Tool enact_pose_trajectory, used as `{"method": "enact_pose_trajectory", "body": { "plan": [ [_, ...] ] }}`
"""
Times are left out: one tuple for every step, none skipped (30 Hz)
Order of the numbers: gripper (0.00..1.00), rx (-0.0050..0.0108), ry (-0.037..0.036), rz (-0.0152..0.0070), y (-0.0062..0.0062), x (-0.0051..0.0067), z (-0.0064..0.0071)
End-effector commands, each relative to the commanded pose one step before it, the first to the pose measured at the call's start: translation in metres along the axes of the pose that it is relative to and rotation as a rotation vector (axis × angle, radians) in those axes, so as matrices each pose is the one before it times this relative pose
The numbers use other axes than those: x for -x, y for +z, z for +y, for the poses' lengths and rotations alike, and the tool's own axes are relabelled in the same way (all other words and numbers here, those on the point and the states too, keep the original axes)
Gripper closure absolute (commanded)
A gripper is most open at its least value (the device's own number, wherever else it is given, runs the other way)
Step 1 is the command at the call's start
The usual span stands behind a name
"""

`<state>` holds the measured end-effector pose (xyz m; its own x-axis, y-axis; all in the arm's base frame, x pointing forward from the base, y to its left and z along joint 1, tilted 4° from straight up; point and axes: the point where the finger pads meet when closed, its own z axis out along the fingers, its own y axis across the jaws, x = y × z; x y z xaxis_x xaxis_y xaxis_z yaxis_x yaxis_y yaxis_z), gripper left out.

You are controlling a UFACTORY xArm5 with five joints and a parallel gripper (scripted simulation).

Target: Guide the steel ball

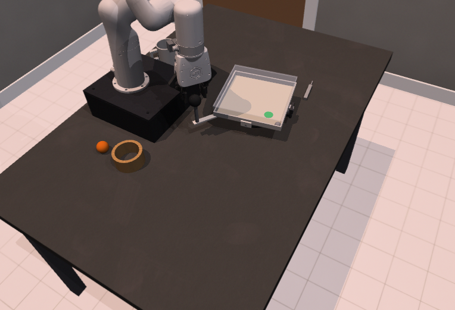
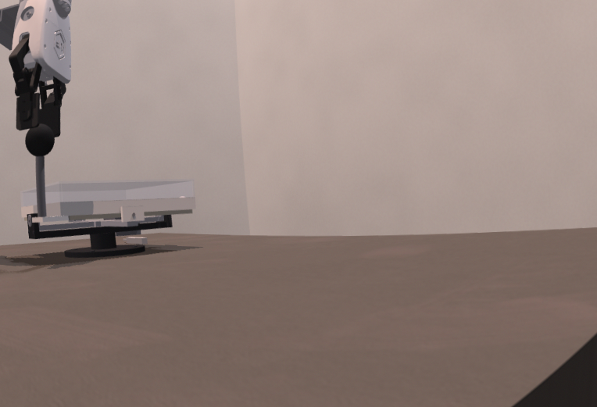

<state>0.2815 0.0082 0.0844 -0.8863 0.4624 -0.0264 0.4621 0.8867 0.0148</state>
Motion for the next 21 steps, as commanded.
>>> {"method": "enact_pose_trajectory", "body": {
  "plan": [
    [0.38,0.00158,0.00005,-0.00274,0.00411,0.00097,0.00089],
    [0.38,0.00001,0.00000,-0.00001,0.00105,-0.00003,0.00006],
    [0.38,0.00001,0.00000,-0.00001,0.00106,-0.00003,0.00006],
    [0.38,0.00001,0.00000,-0.00001,0.00108,-0.00004,0.00006],
    [0.38,0.00001,0.00000,-0.00001,0.00109,-0.00004,0.00005],
    [0.38,0.00000,0.00000,0.00000,0.00000,0.00000,0.00000],
    [0.38,0.00000,0.00000,0.00000,0.00000,0.00000,0.00000],
    [0.38,0.00001,0.00000,-0.00001,0.00108,-0.00001,0.00007],
    [0.38,0.00001,0.00000,-0.00001,0.00108,0.00000,0.00008],
    [0.38,0.00001,0.00000,-0.00001,0.00107,-0.00001,0.00007],
    [0.38,0.00001,0.00000,-0.00001,0.00106,-0.00001,0.00007],
    [0.38,0.00001,0.00000,-0.00001,0.00104,-0.00002,0.00007],
    [0.38,0.00001,0.00000,-0.00001,0.00103,-0.00002,0.00006],
    [0.38,0.00001,0.00000,-0.00001,0.00100,-0.00003,0.00006],
    [0.38,0.00001,0.00000,-0.00001,0.00097,-0.00003,0.00005],
    [0.38,0.00001,0.00000,-0.00001,0.00094,-0.00003,0.00005],
    [0.38,0.00001,0.00000,-0.00001,0.00090,0.00000,0.00007],
    [0.38,0.00001,0.00000,-0.00001,0.00086,0.00000,0.00006],
    [0.38,0.00001,0.00000,-0.00001,0.00082,0.00000,0.00006],
    [0.38,0.00001,0.00000,-0.00001,0.00077,-0.00001,0.00005],
    [0.38,0.00001,0.00000,-0.00001,0.00072,-0.00001,0.00005]
  ]
}}
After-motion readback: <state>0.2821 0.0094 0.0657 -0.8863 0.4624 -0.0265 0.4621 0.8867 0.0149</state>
